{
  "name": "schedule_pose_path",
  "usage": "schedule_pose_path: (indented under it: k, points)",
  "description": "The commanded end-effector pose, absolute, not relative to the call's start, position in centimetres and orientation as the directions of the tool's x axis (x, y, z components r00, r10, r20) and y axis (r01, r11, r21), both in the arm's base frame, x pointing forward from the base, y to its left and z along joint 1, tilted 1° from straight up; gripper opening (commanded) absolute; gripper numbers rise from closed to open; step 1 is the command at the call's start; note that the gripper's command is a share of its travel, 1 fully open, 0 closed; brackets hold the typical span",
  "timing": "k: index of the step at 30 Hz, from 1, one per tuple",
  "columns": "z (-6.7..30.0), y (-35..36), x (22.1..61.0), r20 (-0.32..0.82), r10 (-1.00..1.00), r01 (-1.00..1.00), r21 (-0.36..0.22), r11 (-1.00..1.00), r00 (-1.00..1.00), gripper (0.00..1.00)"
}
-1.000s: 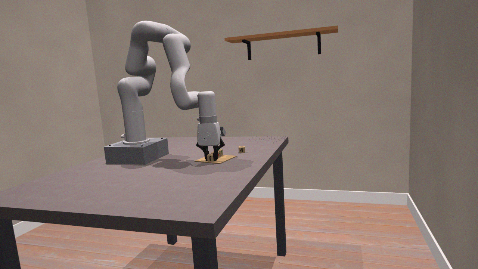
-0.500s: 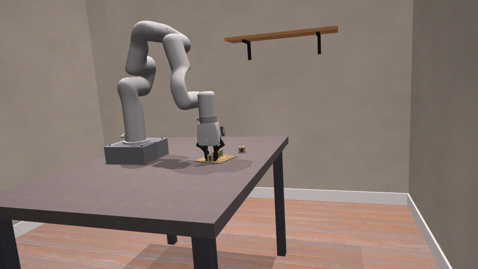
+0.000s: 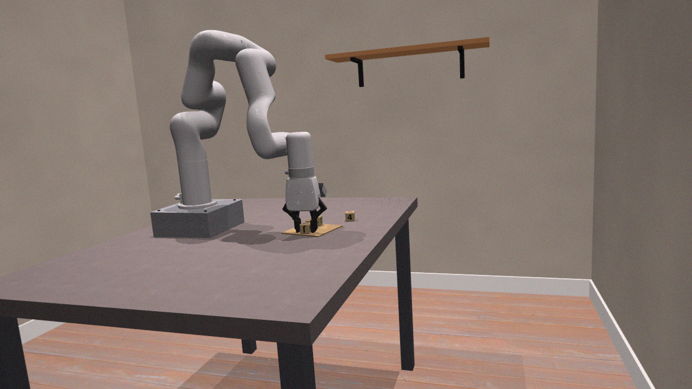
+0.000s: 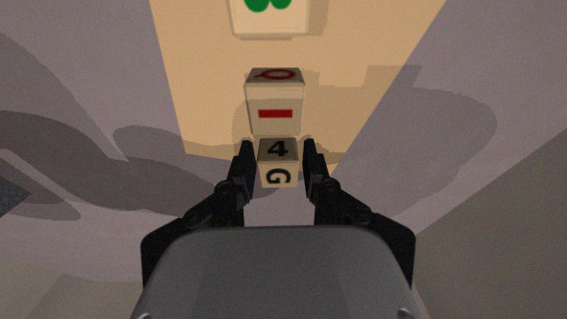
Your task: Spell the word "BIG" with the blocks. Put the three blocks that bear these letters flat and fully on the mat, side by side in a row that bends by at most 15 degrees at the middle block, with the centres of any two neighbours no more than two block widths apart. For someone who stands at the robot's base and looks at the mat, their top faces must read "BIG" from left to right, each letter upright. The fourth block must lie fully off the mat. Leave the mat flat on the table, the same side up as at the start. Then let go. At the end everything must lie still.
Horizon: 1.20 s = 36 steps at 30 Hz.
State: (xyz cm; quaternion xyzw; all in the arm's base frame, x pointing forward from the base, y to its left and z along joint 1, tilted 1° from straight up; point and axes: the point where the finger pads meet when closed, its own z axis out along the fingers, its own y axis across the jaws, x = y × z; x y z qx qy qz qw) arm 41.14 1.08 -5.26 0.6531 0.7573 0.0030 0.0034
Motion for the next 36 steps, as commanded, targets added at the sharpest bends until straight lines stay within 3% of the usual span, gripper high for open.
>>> schedule_pose_path:
  k: [1, 15, 29, 36]
  points:
    - [-5.2, 1.1, 41.3, -0.001, 0.989, 0.989, 0.012, 0.147, -0.147, 0.47]
    - [-4.1, 1.1, 41.3, -0.002, 0.989, 0.989, 0.012, 0.147, -0.147, 0.47]
    - [2.6, 1.2, 41.2, -0.001, 0.989, 0.989, 0.012, 0.147, -0.147, 0.47]
    - [3.7, 1.2, 41.2, -0.001, 0.989, 0.989, 0.012, 0.147, -0.147, 0.47]
